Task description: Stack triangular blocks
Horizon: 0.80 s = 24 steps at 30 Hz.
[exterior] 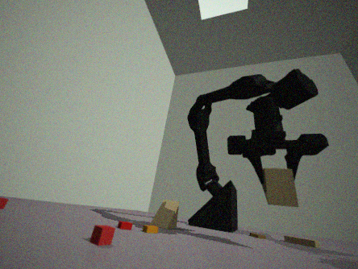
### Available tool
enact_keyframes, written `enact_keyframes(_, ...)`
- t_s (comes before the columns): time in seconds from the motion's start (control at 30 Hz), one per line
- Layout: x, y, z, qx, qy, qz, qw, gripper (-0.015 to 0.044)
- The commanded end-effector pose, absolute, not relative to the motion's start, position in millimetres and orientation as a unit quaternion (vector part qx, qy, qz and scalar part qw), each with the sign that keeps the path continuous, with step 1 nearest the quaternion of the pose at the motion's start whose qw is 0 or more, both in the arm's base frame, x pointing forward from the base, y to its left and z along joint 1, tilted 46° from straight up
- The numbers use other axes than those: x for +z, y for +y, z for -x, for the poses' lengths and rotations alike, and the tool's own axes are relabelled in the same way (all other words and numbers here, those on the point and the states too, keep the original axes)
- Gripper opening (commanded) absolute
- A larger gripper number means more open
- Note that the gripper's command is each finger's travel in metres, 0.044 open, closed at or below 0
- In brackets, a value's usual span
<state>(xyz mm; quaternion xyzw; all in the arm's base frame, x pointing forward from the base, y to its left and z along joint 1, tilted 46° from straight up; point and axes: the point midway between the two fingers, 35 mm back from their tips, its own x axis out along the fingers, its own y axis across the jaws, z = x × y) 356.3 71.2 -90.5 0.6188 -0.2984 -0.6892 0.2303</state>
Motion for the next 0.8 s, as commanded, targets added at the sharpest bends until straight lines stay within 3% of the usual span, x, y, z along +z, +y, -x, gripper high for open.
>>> enact_keyframes(0.0, -69, 61, -363, -0.687, -0.296, -0.622, 0.231, 0.0)
enact_keyframes(0.77, 26, -2, -372, -0.687, -0.295, -0.623, 0.231, 0.0)
